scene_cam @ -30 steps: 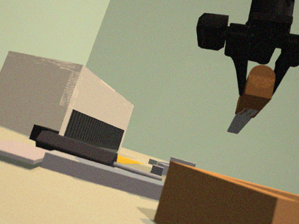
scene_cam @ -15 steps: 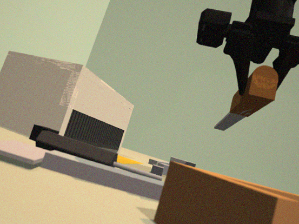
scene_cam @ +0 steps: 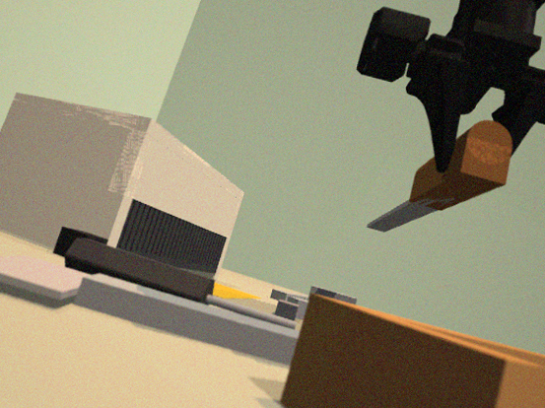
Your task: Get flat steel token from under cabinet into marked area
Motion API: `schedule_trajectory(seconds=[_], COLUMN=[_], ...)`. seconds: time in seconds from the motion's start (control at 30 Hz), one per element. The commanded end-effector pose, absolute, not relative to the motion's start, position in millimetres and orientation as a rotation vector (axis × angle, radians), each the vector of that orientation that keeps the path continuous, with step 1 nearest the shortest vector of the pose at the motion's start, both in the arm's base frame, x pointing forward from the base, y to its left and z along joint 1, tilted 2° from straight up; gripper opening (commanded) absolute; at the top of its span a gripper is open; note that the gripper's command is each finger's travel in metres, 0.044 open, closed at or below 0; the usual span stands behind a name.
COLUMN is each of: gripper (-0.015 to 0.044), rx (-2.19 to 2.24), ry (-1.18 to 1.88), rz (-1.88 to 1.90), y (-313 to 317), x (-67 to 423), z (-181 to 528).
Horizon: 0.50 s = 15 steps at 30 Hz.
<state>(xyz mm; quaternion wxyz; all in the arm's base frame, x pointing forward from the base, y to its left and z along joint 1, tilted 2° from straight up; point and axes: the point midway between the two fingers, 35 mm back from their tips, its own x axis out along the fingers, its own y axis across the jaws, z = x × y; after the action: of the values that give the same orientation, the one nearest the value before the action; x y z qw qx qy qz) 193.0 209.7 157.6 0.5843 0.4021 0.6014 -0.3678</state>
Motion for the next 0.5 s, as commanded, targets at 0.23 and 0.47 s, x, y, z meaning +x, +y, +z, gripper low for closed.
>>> schedule_trajectory(seconds=[0.23, 0.47], gripper=[0.0000, 0.0000], rx=[0.868, 0.825], ry=[1.421, 1.437], rz=[-0.787, -0.744], y=[209.0, 209.1], x=[193.7, 193.5], z=[159.1, 159.1])
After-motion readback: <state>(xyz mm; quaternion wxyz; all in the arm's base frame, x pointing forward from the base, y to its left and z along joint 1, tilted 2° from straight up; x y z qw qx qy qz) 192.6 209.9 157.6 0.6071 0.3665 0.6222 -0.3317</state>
